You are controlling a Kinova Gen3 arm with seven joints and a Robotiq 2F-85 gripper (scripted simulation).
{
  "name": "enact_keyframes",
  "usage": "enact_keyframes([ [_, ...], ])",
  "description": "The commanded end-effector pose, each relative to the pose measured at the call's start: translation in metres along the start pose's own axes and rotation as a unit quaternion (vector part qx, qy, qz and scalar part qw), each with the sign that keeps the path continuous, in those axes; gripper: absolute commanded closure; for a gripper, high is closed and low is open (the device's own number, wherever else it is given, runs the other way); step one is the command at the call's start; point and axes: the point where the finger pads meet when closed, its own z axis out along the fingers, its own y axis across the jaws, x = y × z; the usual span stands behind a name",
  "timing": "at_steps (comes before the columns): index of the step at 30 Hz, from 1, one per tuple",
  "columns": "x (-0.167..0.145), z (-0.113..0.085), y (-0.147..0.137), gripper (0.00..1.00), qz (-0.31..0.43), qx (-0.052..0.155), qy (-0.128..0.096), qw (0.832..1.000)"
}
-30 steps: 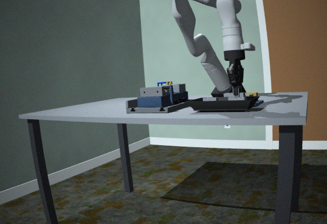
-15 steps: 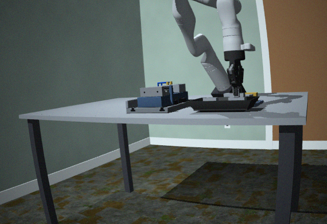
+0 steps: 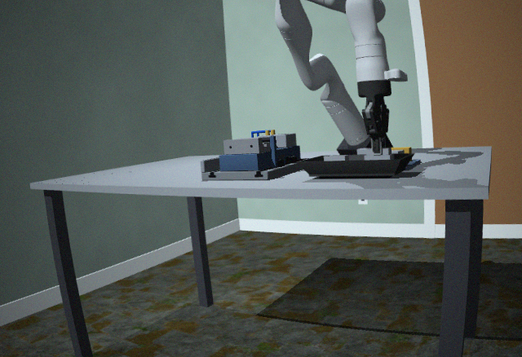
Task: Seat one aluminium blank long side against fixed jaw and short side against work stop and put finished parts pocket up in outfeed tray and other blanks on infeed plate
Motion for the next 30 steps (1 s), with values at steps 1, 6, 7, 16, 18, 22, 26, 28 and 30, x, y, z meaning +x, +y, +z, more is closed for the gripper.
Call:
enact_keyframes([
  [1, 0.0005, -0.0009, 0.0003, 1.0, 0.0, -0.001, 0.001, 1.0],
  [6, 0.0005, -0.0009, 0.0003, 1.0, 0.0, -0.001, 0.001, 1.0],
  [7, 0.0005, -0.0009, 0.0003, 1.0, 0.0, -0.001, 0.001, 1.0],
  [16, 0.0005, -0.0009, 0.0003, 1.0, 0.0, -0.001, 0.001, 1.0],
  [18, 0.0005, -0.0008, 0.0003, 1.0, 0.0, -0.001, 0.001, 1.0],
  [22, 0.0005, -0.0002, 0.0003, 1.0, 0.0, -0.001, 0.001, 1.0],
  [26, 0.0005, 0.001, 0.0004, 1.0, 0.0, -0.001, 0.001, 1.0],
  [28, 0.0005, 0.001, 0.0004, 1.0, 0.0, -0.001, 0.001, 1.0],
  [30, 0.0005, 0.0018, 0.0004, 1.0, 0.0, -0.001, 0.001, 1.0],
])
